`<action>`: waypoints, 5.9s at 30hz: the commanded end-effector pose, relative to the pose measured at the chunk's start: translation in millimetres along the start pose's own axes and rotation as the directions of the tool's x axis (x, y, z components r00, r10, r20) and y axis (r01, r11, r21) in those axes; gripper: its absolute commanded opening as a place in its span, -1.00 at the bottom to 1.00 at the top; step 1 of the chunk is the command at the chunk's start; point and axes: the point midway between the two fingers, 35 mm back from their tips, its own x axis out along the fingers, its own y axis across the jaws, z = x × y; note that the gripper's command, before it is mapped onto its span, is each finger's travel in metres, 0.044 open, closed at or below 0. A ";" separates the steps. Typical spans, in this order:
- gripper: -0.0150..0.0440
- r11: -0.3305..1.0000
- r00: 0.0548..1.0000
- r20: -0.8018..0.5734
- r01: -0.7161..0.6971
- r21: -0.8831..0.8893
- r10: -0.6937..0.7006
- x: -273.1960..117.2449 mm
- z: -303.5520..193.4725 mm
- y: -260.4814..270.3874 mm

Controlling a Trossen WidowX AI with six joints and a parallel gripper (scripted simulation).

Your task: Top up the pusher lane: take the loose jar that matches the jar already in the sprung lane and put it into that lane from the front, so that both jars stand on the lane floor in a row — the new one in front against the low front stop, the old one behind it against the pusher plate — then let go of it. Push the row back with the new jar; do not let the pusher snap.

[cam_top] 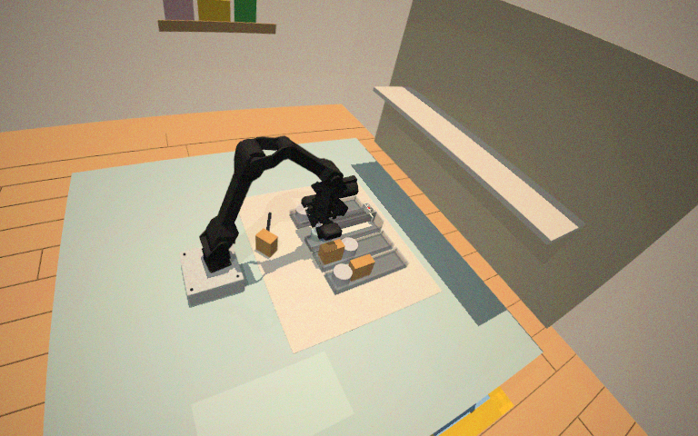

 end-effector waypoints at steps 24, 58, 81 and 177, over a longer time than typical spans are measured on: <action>-0.49 1.000 1.000 0.028 -0.006 0.005 0.006 6.5 7.5 0.9; -0.49 1.000 1.000 0.028 -0.006 0.005 0.006 17.3 5.9 0.9; -0.49 1.000 1.000 0.028 -0.006 0.005 0.005 22.3 4.0 1.0; 0.54 1.000 1.000 0.026 -0.006 0.005 0.005 1.5 -25.1 0.0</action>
